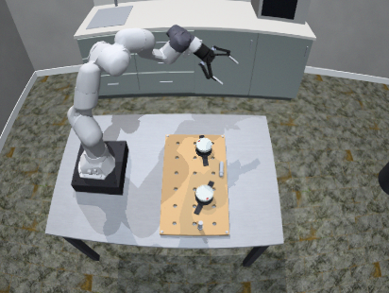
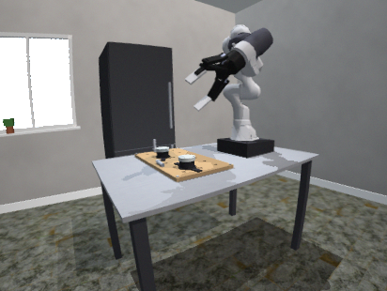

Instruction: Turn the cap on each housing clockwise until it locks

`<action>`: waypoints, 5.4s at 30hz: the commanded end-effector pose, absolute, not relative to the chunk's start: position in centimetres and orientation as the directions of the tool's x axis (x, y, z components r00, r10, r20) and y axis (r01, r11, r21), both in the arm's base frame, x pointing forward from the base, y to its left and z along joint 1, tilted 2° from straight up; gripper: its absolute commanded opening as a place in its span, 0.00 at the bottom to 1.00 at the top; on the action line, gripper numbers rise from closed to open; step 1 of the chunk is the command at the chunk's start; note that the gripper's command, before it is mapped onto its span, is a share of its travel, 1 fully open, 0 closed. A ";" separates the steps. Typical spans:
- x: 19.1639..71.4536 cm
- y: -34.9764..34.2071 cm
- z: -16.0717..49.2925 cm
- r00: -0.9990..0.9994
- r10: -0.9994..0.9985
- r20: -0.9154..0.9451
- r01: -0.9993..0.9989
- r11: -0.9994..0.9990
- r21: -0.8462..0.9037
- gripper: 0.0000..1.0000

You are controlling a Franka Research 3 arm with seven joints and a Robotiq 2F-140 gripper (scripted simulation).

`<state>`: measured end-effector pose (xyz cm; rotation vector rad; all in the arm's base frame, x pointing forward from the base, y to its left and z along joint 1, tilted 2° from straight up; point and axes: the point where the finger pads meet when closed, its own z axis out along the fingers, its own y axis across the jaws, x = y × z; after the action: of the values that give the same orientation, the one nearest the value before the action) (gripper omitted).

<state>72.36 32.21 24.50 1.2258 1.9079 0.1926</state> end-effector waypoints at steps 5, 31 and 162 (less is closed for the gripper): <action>72.4 32.2 24.5 -0.170 0.809 -0.563 0.680 0.510 0.527 1.00; 72.8 20.5 21.4 0.115 0.888 -0.446 0.871 0.125 0.475 1.00; 46.7 -38.4 7.6 0.989 -0.144 -0.031 -0.144 -0.990 0.006 1.00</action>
<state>46.53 -38.23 8.30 3.1325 -0.2254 -0.0609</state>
